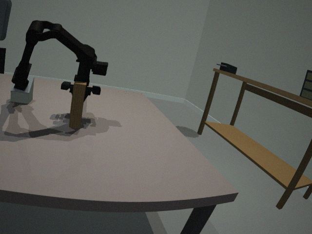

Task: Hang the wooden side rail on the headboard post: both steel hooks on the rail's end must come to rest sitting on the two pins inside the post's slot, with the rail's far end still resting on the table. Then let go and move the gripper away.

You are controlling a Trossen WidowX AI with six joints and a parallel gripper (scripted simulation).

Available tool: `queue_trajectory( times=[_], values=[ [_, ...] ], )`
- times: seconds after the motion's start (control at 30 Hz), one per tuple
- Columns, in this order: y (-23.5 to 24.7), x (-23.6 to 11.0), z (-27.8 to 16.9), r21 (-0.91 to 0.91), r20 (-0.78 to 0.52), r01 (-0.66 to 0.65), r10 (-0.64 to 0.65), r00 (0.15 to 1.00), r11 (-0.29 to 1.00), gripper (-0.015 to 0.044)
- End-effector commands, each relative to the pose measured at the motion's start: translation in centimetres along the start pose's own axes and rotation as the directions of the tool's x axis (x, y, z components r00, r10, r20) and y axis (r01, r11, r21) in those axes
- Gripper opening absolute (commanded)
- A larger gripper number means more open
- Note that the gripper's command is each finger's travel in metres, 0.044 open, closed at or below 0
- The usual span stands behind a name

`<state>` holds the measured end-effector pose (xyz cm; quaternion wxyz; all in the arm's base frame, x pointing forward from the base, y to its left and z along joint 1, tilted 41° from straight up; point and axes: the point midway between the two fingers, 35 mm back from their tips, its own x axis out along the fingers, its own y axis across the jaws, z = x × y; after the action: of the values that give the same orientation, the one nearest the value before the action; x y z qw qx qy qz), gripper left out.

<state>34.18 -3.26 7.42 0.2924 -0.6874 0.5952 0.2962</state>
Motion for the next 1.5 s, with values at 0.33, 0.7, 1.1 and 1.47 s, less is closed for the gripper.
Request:
queue_trajectory(
  times=[0.33, 0.7, 1.1, 1.47],
  values=[
    [-0.07, -0.21, -0.21, -0.003, -0.001, 0.005, -0.005, 1.000, 1.000, 0.0000],
    [-0.06, -0.22, -0.33, -0.003, -0.001, 0.005, -0.005, 1.000, 1.000, 0.0000],
    [-0.08, -0.22, -0.45, -0.003, -0.001, 0.005, -0.005, 1.000, 1.000, 0.0000],
    [-0.06, -0.22, -0.57, -0.003, -0.001, 0.005, -0.005, 1.000, 1.000, 0.0000]
  ],
)
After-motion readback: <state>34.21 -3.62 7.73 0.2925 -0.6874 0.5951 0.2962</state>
